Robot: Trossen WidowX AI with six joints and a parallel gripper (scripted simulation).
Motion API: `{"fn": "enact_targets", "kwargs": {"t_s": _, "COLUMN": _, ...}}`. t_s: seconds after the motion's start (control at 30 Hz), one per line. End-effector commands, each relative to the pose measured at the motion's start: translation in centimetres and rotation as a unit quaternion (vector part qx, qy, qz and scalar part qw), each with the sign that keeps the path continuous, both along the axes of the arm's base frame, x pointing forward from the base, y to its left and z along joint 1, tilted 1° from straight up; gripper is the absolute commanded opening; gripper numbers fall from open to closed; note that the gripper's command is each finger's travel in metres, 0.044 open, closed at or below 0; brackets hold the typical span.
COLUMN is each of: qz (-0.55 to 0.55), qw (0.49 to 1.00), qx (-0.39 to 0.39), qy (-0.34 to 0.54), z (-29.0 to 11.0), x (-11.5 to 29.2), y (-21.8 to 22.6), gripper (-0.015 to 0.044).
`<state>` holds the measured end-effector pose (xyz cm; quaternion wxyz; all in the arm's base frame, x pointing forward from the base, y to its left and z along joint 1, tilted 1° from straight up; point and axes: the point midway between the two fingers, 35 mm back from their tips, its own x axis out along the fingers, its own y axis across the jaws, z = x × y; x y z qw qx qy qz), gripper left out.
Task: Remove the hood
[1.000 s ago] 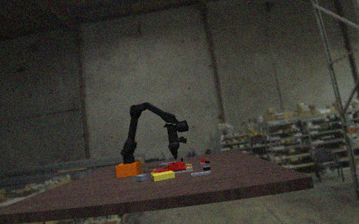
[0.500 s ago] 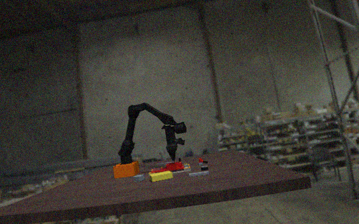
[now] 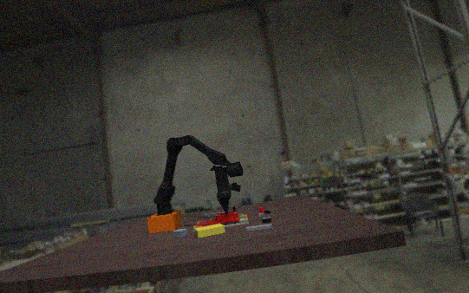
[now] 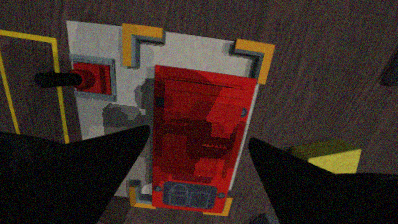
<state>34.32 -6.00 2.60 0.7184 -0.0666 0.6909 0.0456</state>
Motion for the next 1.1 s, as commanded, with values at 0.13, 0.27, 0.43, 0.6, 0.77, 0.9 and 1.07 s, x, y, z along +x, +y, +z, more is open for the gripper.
{"fn": "enact_targets", "kwargs": {"t_s": 0.13, "qz": -0.003, "qw": 1.0, "qx": -0.002, "qy": 0.004, "z": -0.7, "x": -0.3, "y": 0.0, "gripper": 0.044}}
{"fn": "enact_targets", "kwargs": {"t_s": 0.27, "qz": -0.003, "qw": 1.0, "qx": -0.002, "qy": 0.004, "z": -0.7, "x": -0.3, "y": 0.0, "gripper": 0.044}}
{"fn": "enact_targets", "kwargs": {"t_s": 0.43, "qz": -0.003, "qw": 1.0, "qx": -0.002, "qy": 0.004, "z": -0.9, "x": -0.3, "y": 0.0, "gripper": 0.044}}
{"fn": "enact_targets", "kwargs": {"t_s": 0.6, "qz": -0.003, "qw": 1.0, "qx": -0.002, "qy": 0.004, "z": -1.1, "x": -0.3, "y": 0.0, "gripper": 0.044}}
{"fn": "enact_targets", "kwargs": {"t_s": 0.77, "qz": -0.003, "qw": 1.0, "qx": -0.002, "qy": 0.004, "z": -1.4, "x": -0.3, "y": -0.1, "gripper": 0.044}}
{"fn": "enact_targets", "kwargs": {"t_s": 0.9, "qz": -0.003, "qw": 1.0, "qx": -0.002, "qy": 0.004, "z": -1.6, "x": -0.3, "y": -0.1, "gripper": 0.044}}
{"fn": "enact_targets", "kwargs": {"t_s": 1.07, "qz": -0.003, "qw": 1.0, "qx": -0.002, "qy": 0.004, "z": -1.8, "x": -0.3, "y": -0.1, "gripper": 0.044}}
